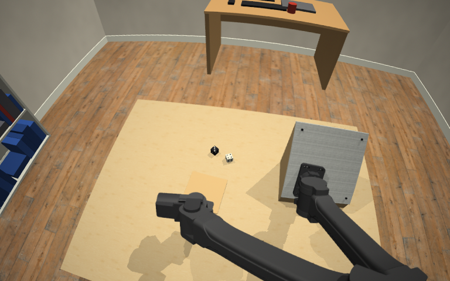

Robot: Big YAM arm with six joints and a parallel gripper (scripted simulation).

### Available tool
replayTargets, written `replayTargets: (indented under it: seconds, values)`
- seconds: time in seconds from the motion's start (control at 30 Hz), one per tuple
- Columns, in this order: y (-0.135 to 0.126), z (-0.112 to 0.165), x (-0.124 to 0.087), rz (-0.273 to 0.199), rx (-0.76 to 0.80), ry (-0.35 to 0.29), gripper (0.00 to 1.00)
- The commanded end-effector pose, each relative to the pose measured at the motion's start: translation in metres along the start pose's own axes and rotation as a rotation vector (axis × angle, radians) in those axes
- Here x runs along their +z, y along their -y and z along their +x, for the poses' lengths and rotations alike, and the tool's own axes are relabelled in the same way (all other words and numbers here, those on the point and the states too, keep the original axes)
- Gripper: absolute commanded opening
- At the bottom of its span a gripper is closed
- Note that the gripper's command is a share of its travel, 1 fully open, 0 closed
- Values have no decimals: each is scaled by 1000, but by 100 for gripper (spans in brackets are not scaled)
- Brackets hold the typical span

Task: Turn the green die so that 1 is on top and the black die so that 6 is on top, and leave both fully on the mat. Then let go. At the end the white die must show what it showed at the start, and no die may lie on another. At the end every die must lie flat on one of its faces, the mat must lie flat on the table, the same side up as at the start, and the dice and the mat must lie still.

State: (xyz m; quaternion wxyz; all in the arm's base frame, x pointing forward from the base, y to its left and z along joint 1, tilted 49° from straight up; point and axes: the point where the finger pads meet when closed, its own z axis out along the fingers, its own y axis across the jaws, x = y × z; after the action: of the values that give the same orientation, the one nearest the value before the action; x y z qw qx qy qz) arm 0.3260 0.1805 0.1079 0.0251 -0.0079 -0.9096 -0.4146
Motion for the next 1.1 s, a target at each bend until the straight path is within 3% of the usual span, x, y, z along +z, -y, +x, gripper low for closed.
replayTargets:
  seconds: [0.0, 0.27, 0.37, 0.63, 0.73, 0.8, 0.83, 0.93, 1.07]
  values:
    - [-9, -16, -40, -7, -57, 41, 20]
    - [-3, -17, -72, -1, -44, 30, 20]
    - [-5, -5, -59, 0, -49, -9, 20]
    - [2, -8, -63, 0, -34, 7, 20]
    - [36, -9, -62, 10, -53, 13, 20]
    - [73, -10, -64, 15, -100, 13, 20]
    - [72, -6, -64, 11, -85, 0, 20]
    - [126, 0, -66, 5, -163, 1, 20]
    - [139, -14, -76, 9, -216, 27, 20]
